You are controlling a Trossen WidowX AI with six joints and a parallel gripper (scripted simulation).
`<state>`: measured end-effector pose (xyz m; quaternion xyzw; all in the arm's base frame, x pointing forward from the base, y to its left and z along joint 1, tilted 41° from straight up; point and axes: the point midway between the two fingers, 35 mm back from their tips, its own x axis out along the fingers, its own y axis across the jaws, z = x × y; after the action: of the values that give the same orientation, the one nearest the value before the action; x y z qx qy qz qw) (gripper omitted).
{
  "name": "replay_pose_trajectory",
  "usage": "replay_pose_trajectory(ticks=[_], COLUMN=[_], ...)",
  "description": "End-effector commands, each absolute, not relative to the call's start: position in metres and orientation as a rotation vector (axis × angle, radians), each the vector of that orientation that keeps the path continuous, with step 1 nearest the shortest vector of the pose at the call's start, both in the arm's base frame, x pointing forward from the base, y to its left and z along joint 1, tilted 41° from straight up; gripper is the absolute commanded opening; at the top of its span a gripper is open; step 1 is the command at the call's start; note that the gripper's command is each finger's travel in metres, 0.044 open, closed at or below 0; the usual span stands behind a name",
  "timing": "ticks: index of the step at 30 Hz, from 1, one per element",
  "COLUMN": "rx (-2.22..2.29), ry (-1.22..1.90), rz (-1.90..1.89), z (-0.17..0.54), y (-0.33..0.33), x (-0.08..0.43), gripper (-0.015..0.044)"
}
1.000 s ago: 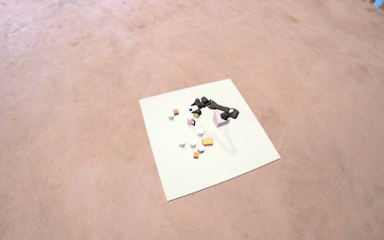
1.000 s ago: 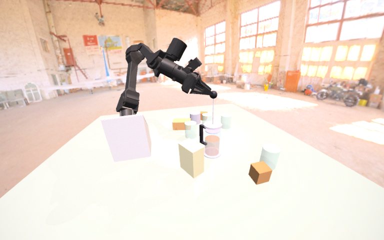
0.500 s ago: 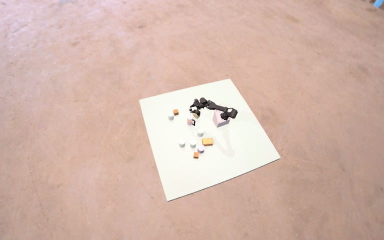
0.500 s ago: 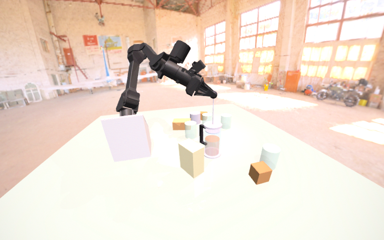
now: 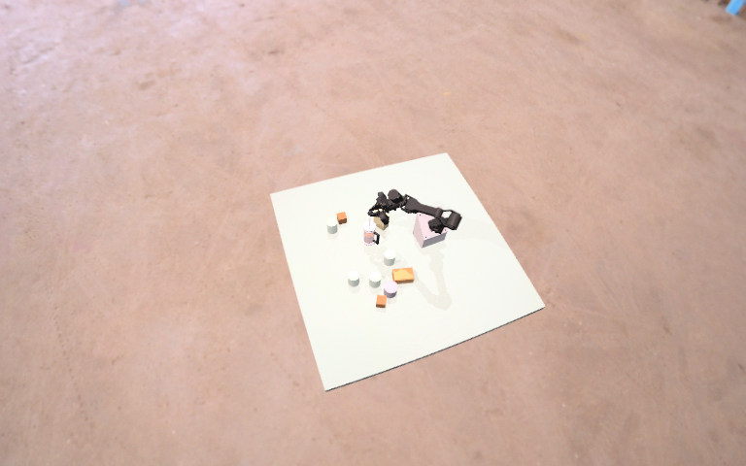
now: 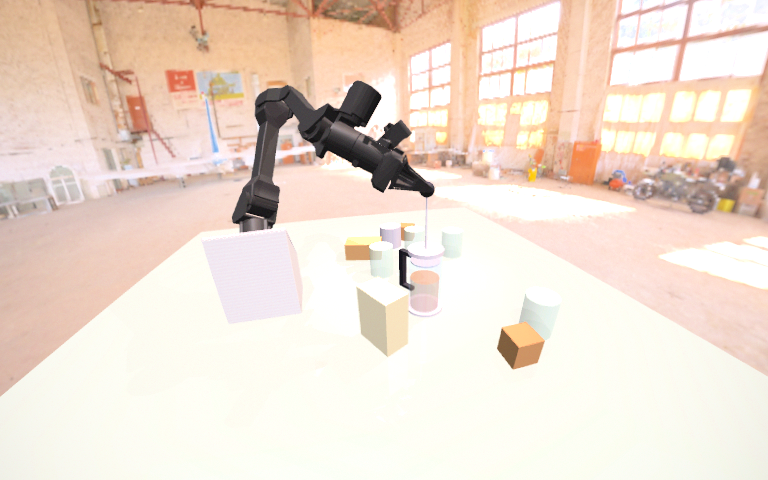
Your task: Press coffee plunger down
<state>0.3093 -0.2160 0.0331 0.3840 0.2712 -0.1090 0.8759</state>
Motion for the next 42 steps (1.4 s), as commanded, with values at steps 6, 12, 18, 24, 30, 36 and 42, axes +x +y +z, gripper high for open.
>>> replay_pose_trajectory(ticks=[6,12,18,24,30,36,42], rx=[0.805,0.805,0.805,0.805,0.805,0.805,0.806], ry=[0.567,0.568,0.568,0.569,0.569,0.569,0.568], rz=[-0.230,-0.231,-0.231,-0.231,-0.231,-0.231,-0.231], z=[0.027,0.019,0.010,0.002,-0.006,-0.014,-0.022], y=[-0.213,-0.208,-0.202,-0.197,-0.191,-0.185,-0.179], x=[0.311,0.314,0.316,0.318,0.320,0.322,0.325], gripper=[0.0123,0.0123,0.0123,0.0123,0.0123,0.0123,0.0123])
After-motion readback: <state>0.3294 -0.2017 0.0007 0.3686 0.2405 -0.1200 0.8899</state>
